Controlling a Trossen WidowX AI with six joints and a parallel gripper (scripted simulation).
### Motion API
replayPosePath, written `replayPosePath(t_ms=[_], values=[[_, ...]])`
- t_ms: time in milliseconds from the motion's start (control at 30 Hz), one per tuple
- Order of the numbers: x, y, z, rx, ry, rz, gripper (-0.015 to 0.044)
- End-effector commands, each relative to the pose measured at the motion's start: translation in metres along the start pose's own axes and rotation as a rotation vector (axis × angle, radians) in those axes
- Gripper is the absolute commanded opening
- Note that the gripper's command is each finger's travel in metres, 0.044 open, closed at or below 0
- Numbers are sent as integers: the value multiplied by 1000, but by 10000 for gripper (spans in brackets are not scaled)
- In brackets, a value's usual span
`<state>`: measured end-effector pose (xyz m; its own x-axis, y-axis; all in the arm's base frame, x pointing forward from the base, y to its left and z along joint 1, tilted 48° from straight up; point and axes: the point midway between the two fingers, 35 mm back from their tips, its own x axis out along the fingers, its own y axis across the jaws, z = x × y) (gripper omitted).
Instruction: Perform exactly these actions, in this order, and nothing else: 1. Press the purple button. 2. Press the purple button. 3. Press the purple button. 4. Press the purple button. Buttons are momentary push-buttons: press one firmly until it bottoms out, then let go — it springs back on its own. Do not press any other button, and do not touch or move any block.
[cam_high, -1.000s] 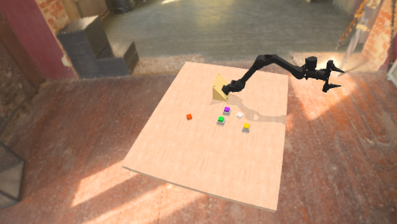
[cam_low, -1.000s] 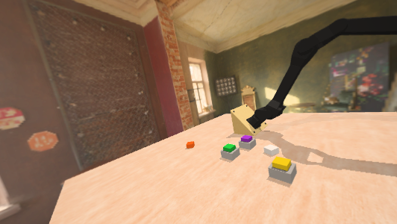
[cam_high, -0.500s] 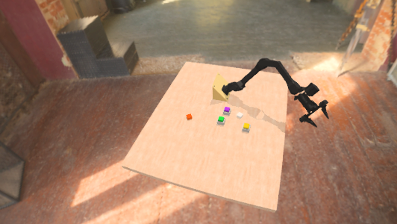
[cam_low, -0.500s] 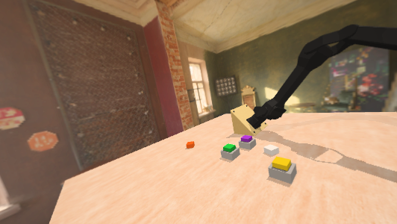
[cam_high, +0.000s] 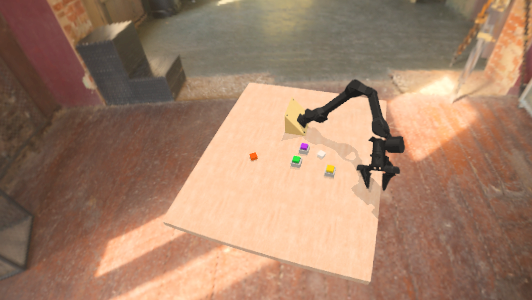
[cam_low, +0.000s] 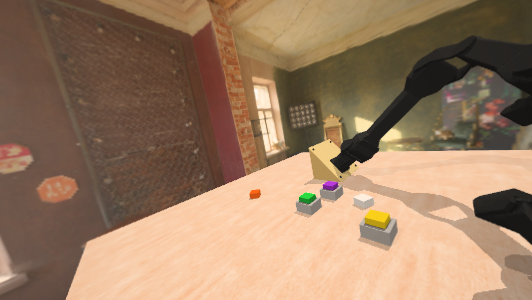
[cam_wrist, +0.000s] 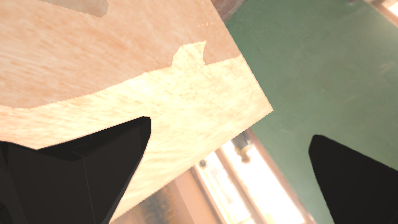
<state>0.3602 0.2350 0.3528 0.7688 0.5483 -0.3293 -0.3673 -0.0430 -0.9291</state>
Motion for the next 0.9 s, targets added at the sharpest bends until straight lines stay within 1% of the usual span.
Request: replayPosePath(t_ms=[0,200,333,433,633,867], values=[[4,47,-60,137,107,180,400],[-15,116,-134,391,256,416,400],[-43,164,-173,618,357,566,400],[-70,199,-194,818,428,669,400],[-130,254,-209,1267,540,830,400],[-191,289,-196,1856,599,941,400]])
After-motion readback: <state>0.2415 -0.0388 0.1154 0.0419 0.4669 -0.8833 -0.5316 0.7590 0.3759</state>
